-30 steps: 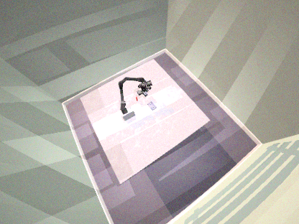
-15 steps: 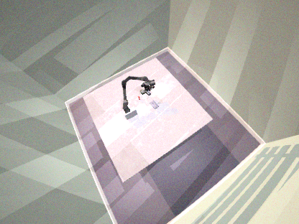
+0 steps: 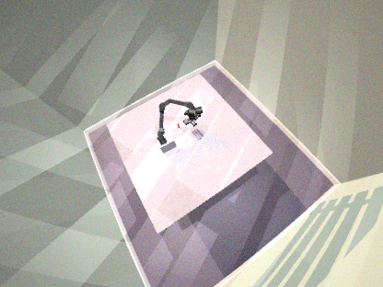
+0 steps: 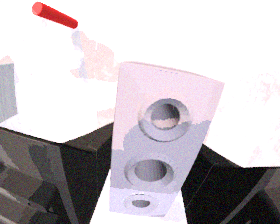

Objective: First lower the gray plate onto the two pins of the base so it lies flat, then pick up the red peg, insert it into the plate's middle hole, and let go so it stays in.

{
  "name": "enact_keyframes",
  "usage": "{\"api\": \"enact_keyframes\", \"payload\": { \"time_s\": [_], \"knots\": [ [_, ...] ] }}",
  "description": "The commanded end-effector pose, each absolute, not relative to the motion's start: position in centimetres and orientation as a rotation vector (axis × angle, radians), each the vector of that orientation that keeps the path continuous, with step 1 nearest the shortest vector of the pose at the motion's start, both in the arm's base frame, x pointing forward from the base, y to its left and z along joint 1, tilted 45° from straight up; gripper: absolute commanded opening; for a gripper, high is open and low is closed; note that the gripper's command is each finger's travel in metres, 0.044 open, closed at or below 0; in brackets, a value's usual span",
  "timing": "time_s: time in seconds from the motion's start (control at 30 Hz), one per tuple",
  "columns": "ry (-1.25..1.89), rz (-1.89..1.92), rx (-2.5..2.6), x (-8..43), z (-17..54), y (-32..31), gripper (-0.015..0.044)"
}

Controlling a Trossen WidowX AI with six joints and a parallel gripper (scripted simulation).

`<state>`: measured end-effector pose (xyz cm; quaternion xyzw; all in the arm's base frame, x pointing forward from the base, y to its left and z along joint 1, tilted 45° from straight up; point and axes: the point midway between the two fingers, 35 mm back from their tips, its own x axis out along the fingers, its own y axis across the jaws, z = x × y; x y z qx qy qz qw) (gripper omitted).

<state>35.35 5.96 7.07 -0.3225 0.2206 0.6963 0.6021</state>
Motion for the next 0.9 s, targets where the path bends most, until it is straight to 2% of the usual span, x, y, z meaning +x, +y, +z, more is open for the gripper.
{"api": "enact_keyframes", "payload": {
  "time_s": [0.0,0.87],
  "knots": [
    [0.512,1.617,-0.753,35.4,5.7,5.5,0.0],
    [0.474,1.629,-0.787,35.9,-2.5,3.0,0.0]
  ]
}}
